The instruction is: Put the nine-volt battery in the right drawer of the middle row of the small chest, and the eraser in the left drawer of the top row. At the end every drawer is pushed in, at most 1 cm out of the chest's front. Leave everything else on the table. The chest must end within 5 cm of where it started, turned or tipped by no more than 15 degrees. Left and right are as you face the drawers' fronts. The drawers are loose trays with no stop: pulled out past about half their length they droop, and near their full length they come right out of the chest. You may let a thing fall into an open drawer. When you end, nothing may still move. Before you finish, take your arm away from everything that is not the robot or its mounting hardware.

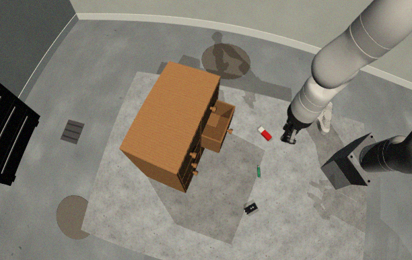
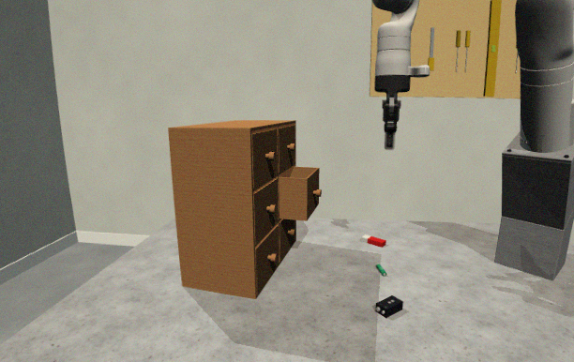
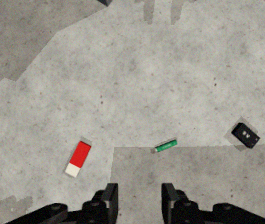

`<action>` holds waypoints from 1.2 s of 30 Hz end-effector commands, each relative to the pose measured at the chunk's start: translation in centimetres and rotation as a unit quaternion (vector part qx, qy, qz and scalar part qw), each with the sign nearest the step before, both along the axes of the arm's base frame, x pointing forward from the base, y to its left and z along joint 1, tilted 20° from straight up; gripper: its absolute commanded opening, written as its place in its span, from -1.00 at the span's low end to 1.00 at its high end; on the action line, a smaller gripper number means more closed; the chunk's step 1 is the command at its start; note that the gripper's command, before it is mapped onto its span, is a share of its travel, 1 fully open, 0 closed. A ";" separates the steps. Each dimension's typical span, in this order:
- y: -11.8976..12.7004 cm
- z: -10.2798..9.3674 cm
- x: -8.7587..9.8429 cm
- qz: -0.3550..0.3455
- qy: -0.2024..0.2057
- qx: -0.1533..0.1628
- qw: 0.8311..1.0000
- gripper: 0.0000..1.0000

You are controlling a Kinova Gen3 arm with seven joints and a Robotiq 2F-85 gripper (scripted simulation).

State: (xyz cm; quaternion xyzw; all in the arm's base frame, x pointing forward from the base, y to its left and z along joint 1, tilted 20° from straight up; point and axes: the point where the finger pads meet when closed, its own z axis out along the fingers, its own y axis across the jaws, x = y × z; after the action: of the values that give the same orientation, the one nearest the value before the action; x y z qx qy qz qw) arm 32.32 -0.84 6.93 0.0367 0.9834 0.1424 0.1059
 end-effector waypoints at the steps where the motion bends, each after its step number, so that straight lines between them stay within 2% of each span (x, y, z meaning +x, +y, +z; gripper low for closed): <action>1: 0.0 0.0 0.0 0.000 -0.001 0.000 1.000 -0.34; 9: 1.3 -1.0 1.0 0.033 -0.007 -0.011 0.999 -0.34; 13: 3.9 -2.8 2.6 0.091 -0.020 -0.027 0.995 -0.34; 16: 7.0 -4.6 4.0 0.149 -0.035 -0.043 0.987 -0.34; 19: 8.3 -5.3 4.3 0.169 -0.040 -0.048 0.984 -0.34; 20: 9.6 -6.0 4.7 0.190 -0.046 -0.053 0.979 -0.34; 23: 9.6 -6.0 4.7 0.190 -0.046 -0.053 0.979 -0.34; 26: 13.8 -8.1 5.3 0.251 -0.065 -0.066 0.963 -0.34; 27: 13.8 -8.1 5.3 0.251 -0.065 -0.066 0.963 -0.34; 28: 15.2 -8.8 5.3 0.270 -0.071 -0.070 0.958 -0.34; 31: 16.6 -9.4 5.3 0.288 -0.077 -0.073 0.952 -0.34; 33: 19.1 -10.6 5.1 0.320 -0.088 -0.079 0.940 -0.34; 34: 19.1 -10.6 5.1 0.320 -0.088 -0.079 0.940 -0.34; 36: 21.3 -11.6 4.7 0.347 -0.097 -0.084 0.929 -0.34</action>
State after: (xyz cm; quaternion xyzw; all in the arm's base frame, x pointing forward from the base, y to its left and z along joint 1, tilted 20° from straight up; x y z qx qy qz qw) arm 38.60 16.91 -2.77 -0.2919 0.9390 0.0856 0.1604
